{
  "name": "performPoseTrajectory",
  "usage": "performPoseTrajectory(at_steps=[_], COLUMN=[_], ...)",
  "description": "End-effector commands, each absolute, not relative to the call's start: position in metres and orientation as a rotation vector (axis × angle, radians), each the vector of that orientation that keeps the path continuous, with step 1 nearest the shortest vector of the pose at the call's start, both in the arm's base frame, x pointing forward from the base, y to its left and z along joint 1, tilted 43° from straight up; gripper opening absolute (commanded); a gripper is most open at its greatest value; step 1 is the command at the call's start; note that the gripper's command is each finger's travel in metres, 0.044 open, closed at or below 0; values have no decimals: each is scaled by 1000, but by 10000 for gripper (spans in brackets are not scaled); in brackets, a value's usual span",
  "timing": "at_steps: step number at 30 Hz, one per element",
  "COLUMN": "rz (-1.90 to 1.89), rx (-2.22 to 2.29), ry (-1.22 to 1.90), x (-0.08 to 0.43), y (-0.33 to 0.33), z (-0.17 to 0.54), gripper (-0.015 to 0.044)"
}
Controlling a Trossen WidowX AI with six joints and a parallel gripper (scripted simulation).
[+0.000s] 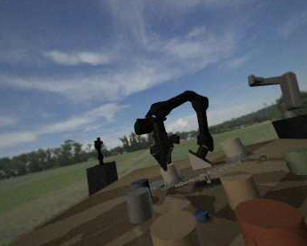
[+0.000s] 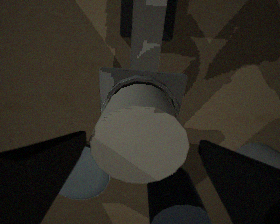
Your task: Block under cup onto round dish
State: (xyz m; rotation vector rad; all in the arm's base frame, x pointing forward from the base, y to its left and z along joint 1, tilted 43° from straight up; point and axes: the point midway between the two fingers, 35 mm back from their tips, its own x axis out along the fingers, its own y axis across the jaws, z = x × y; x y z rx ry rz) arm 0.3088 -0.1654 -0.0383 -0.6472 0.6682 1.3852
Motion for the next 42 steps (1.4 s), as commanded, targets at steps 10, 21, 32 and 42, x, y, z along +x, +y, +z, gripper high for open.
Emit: performPoseTrajectory(at_steps=[10, 21, 32, 42], rz=[1390, 1390, 1390, 1385], rx=[-635, -635, -635, -634], ry=[668, 667, 667, 670], x=[309, 308, 308, 310], y=[-148, -140, -140, -148], z=[-55, -63, -63, -56], gripper=[440, 387, 255, 0])
